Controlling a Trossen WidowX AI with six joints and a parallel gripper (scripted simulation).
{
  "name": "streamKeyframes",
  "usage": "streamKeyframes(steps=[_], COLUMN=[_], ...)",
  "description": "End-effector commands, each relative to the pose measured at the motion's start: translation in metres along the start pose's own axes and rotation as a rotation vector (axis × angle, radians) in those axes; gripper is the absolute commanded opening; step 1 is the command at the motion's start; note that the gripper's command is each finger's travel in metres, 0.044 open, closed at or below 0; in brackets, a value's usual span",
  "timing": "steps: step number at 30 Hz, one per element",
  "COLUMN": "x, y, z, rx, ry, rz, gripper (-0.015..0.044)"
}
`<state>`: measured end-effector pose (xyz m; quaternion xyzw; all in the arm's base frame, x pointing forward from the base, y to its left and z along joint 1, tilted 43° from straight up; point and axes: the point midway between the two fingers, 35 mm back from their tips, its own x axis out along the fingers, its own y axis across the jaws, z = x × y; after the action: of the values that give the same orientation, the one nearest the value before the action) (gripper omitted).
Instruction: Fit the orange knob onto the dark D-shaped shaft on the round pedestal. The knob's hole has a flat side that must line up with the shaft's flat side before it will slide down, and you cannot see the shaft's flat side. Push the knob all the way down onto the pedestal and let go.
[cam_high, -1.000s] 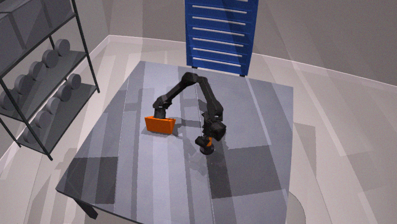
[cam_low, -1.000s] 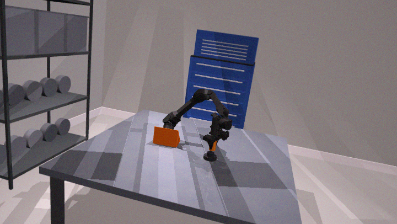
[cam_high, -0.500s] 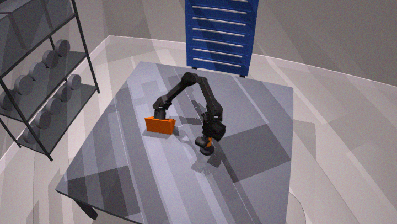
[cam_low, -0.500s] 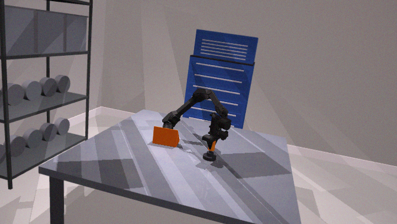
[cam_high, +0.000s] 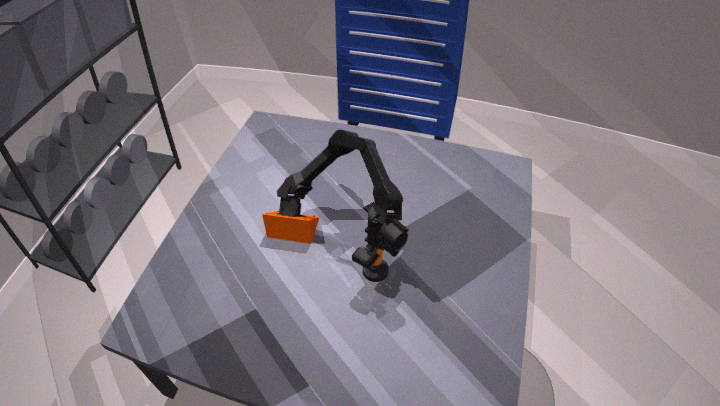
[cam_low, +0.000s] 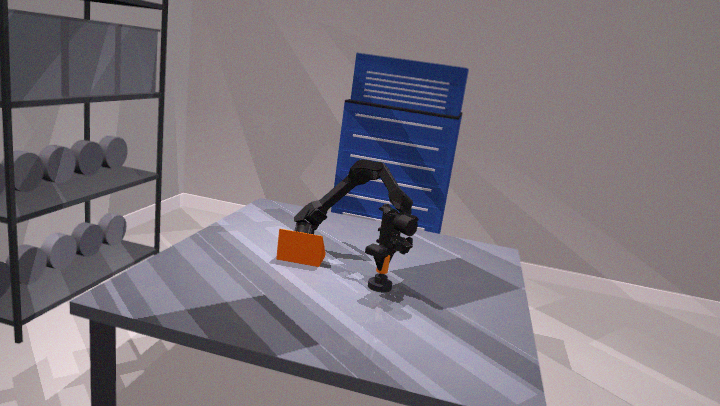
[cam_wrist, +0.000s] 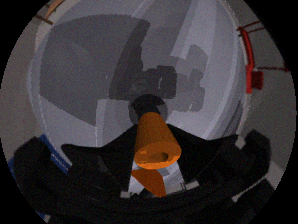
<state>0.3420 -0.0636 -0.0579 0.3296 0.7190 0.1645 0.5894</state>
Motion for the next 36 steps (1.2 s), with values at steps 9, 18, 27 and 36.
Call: streamKeyframes(steps=[9, 18, 27, 36], x=[0.0007, 0.0012, 0.0014, 0.0017], y=[-0.0003, -0.0003, -0.0003, -0.0002], z=[-0.0009, -0.0009, -0.0009, -0.0009], rx=[-0.044, 0.009, 0.017, -0.052], ry=[0.001, 0.001, 0.001, 0.001], rz=[-0.001, -0.001, -0.001, -0.001], gripper=[0.0000, 0.0000, 0.0000, 0.0000])
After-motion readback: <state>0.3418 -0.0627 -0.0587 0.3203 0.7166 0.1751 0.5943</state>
